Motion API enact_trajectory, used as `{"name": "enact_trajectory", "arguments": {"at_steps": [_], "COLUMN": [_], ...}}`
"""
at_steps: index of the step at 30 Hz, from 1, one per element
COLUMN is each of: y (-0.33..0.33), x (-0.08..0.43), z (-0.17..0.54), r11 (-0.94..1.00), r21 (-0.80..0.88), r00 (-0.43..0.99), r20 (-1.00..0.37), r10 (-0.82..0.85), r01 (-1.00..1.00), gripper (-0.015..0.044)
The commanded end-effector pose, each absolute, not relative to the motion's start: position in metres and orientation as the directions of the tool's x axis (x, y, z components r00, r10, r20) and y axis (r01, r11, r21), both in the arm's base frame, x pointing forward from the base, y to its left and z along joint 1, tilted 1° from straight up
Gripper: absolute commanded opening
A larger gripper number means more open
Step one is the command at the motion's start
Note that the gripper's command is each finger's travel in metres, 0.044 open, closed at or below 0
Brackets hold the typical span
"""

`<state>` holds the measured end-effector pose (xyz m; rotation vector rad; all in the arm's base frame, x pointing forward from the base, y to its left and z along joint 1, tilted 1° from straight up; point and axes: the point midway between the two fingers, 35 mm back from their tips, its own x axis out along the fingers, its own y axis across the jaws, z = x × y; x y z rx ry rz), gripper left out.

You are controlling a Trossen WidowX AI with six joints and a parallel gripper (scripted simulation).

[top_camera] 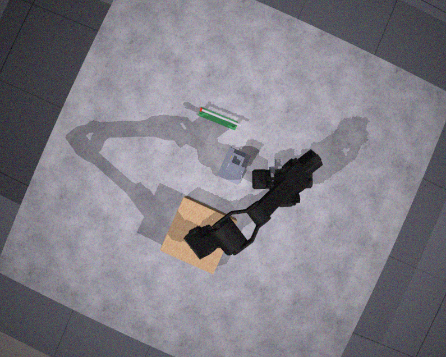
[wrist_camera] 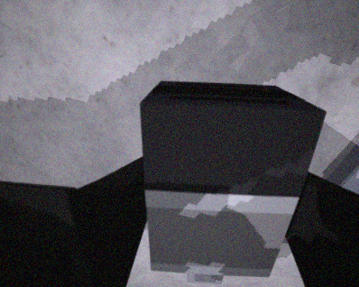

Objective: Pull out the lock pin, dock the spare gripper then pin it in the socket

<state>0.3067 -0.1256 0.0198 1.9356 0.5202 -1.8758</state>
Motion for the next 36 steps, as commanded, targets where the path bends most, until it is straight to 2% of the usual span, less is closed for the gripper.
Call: {"name": "enact_trajectory", "arguments": {"at_steps": [1, 15, 28, 36], "y": [-0.1256, -0.1241, -0.1228, -0.1226], "x": [0.3069, 0.3040, 0.3014, 0.3010], "z": [0.0211, 0.0216, 0.0221, 0.0174], "r11": [-0.897, -0.994, -0.978, -0.965], "r21": [0.026, 0.014, 0.002, -0.001], "r00": [0.039, 0.039, 0.039, 0.039], "r20": [-0.999, -0.999, -0.999, -0.999], "r10": [-0.010, -0.010, -0.010, -0.010], "r01": [0.442, 0.112, -0.208, -0.263], "gripper": [0.0000, 0.0000, 0.0000, 0.0000]}}
